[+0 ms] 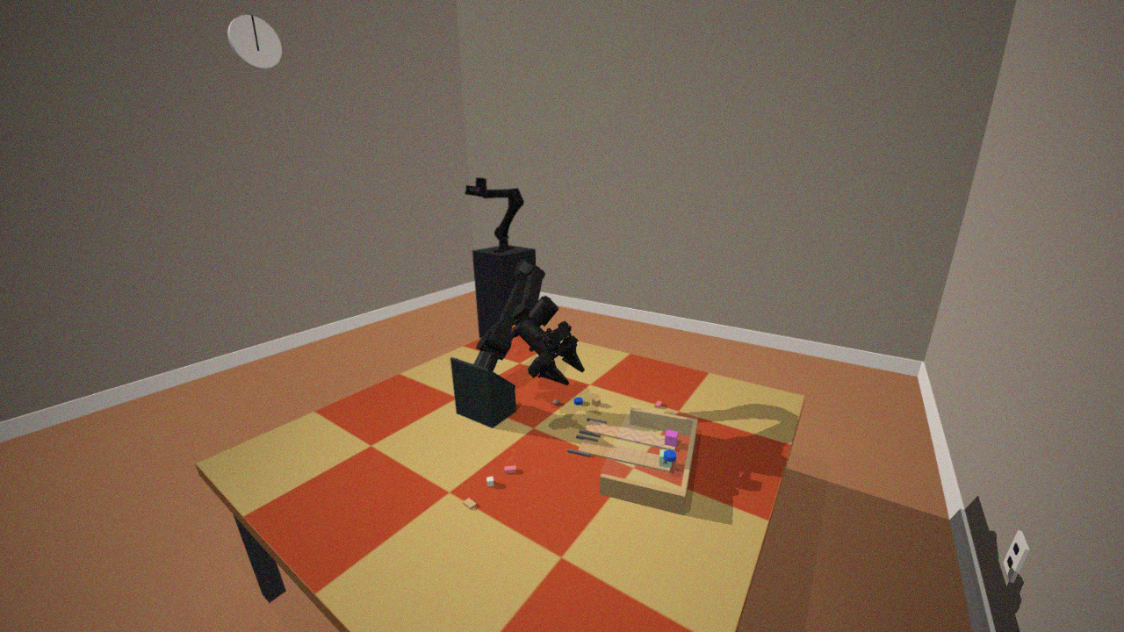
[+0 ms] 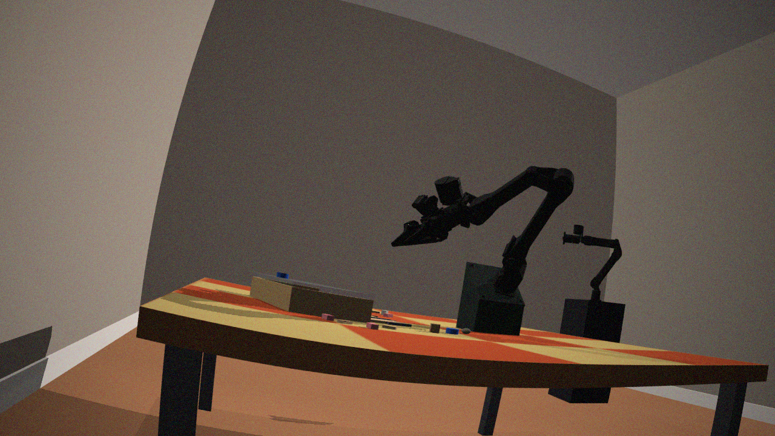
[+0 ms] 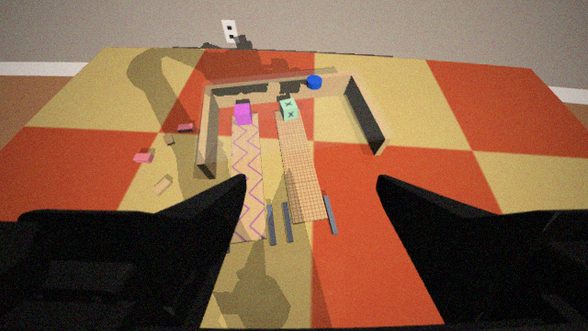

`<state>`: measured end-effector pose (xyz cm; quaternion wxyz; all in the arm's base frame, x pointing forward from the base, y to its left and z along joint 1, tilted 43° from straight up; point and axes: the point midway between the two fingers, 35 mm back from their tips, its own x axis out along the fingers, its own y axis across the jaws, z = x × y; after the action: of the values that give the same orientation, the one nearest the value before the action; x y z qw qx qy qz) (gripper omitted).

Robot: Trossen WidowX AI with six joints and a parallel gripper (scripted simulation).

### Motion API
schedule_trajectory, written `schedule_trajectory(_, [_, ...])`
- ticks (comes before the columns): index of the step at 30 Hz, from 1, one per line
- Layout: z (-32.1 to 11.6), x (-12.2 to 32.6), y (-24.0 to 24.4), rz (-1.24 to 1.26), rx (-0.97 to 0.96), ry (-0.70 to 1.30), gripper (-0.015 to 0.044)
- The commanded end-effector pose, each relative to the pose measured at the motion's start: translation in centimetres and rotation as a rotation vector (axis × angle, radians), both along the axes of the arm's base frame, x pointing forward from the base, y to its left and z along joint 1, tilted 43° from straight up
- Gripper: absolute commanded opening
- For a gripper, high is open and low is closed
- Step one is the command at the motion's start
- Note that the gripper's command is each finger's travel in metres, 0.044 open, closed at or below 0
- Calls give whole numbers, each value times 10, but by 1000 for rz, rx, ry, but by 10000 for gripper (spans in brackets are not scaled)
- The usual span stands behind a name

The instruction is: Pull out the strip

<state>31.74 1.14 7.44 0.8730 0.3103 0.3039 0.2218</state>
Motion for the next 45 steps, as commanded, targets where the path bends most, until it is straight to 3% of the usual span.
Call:
schedule_trajectory(1, [1, 0, 0, -4, 0, -3, 400])
schedule_trajectory(8, [1, 0, 0, -4, 0, -3, 400])
schedule_trajectory(23, [-53, 61, 38, 380, -173, 332, 6])
schedule_trajectory(33, [-81, 68, 80, 727, -249, 529, 0])
schedule_trajectory(45, [-84, 63, 85, 748, -252, 539, 0])
